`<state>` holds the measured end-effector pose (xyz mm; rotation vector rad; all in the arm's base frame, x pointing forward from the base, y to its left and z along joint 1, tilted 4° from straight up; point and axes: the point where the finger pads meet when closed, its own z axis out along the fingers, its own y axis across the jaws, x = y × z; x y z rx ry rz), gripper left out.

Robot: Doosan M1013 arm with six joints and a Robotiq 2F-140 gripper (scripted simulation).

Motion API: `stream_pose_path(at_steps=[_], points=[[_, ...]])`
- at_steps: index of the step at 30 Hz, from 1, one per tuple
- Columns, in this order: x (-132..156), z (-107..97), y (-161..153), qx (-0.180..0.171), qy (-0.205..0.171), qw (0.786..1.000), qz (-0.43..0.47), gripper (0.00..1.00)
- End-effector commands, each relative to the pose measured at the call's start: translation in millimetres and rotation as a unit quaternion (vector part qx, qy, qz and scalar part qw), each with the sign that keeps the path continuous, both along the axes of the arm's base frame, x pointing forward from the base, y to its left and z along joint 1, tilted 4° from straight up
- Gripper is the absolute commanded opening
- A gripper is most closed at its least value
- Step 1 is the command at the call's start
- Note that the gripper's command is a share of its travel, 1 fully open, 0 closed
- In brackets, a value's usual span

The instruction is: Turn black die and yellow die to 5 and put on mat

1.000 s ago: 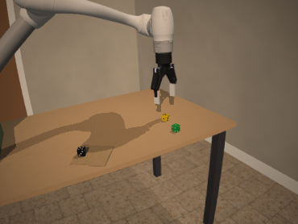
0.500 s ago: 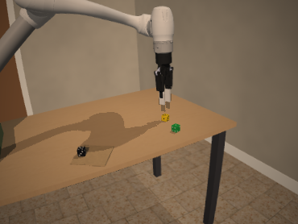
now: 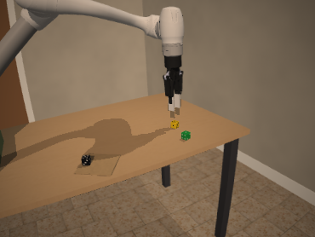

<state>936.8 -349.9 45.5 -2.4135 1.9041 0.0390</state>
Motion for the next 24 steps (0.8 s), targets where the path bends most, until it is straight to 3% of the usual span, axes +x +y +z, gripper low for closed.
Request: stream_pose_path(at_steps=[1, 24], points=[[0.6, -2.9, 1.6, 0.0, 0.0, 1.0, 0.002, 0.35], [0.8, -14.8, 2.4, 0.0, 0.0, 1.0, 0.002, 0.35]])
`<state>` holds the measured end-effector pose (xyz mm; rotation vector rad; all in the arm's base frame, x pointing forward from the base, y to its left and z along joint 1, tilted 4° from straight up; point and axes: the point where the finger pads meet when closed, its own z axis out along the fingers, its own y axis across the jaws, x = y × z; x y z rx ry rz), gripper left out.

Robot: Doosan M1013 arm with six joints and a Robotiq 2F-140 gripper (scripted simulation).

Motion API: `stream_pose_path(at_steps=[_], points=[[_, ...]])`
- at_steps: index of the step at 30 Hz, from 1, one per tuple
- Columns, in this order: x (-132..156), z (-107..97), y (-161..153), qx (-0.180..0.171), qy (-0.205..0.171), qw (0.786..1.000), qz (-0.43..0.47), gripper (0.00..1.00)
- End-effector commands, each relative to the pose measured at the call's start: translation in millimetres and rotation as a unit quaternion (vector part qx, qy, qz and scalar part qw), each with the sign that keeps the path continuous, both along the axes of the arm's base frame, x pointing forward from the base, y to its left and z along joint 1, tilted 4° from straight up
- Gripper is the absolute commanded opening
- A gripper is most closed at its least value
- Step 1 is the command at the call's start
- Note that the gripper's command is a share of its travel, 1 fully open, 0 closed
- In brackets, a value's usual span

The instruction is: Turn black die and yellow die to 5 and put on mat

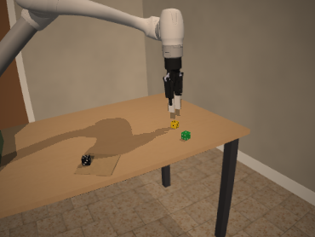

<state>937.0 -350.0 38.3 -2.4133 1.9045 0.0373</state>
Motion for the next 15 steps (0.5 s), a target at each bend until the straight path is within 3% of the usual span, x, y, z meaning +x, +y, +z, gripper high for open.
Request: stream_pose_path(at_steps=[1, 15], points=[[0.8, -9.0, 2.7, 0.001, 0.0, 1.0, 0.002, 0.35], [1.1, -27.7, 3.9, 0.001, 0.0, 1.0, 0.002, 0.35]])
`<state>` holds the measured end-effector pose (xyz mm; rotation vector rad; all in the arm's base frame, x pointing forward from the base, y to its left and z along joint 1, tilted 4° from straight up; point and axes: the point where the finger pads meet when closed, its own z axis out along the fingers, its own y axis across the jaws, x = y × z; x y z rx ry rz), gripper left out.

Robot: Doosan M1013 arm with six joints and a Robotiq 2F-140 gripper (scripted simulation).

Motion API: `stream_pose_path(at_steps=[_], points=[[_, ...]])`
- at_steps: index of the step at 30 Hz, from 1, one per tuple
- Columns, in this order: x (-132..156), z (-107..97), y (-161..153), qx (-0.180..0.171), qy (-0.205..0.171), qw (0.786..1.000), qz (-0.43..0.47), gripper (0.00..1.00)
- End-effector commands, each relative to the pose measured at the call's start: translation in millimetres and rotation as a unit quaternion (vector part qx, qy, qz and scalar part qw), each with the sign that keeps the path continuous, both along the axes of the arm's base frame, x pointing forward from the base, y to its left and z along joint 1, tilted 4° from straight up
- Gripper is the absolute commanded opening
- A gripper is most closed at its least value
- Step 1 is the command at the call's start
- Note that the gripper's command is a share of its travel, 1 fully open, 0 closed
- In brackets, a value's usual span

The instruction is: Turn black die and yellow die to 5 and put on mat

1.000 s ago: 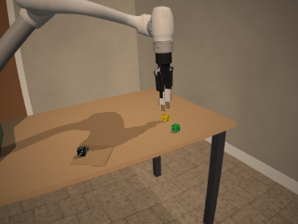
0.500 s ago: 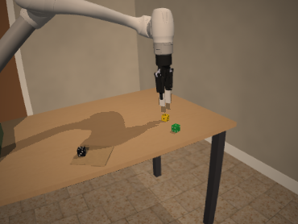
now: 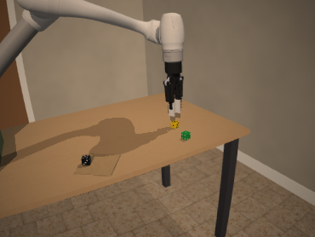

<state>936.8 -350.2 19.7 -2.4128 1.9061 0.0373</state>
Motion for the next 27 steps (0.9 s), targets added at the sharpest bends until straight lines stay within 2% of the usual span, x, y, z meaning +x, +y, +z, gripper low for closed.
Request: stream_pose_path(at_steps=[1, 16, 27], points=[[1.3, -10.7, 4.2, 0.001, 0.0, 1.0, 0.003, 0.35], [1.7, -26.0, 5.2, 0.001, 0.0, 1.0, 0.003, 0.35], [1.7, -29.0, 5.4, 0.001, 0.0, 1.0, 0.003, 0.35]])
